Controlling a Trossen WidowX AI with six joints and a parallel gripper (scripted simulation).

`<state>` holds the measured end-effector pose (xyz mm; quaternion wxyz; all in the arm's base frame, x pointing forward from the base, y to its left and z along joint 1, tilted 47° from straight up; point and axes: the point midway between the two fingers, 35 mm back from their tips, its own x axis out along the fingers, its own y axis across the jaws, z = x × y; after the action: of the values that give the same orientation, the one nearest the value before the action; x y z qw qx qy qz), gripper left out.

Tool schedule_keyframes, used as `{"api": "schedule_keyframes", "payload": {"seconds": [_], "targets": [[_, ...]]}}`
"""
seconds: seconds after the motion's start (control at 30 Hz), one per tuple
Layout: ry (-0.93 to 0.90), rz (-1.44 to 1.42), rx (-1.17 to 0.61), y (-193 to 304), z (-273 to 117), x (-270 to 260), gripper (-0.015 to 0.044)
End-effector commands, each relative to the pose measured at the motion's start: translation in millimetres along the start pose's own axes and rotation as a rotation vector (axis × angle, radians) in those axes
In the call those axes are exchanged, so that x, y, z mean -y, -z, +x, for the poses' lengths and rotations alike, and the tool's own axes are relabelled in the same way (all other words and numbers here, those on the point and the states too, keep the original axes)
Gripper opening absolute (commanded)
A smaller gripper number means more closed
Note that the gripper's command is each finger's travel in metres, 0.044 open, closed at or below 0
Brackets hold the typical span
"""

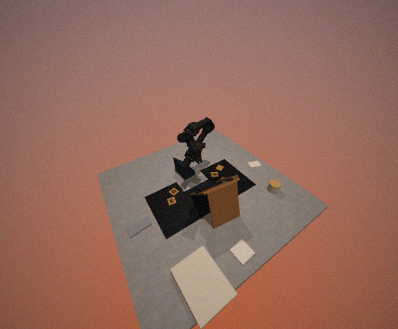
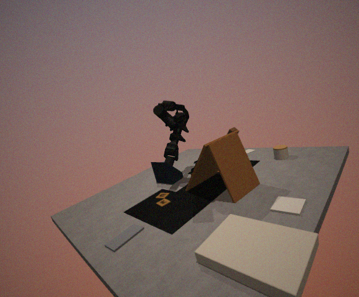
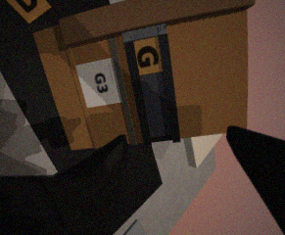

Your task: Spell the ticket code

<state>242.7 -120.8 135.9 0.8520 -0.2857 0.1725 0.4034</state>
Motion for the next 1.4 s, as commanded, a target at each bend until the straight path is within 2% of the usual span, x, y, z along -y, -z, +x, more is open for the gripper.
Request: {"api": "schedule_keyframes", "payload": {"seconds": [0.0,0.3,0.73,1.17,1.37], "targets": [[-0.109,0.237,-0.056,41.3,19.3,-2.4,0.034],[-0.338,0.841,-0.272,143.6,72.0,-35.4,0.034],[-0.508,1.418,-0.666,245.6,139.2,-111.9,0.034],[-0.514,1.454,-0.701,252.4,139.8,-123.3,0.034],[-0.515,1.454,-0.7,255.7,161.9,-145.3,0.034]]}}
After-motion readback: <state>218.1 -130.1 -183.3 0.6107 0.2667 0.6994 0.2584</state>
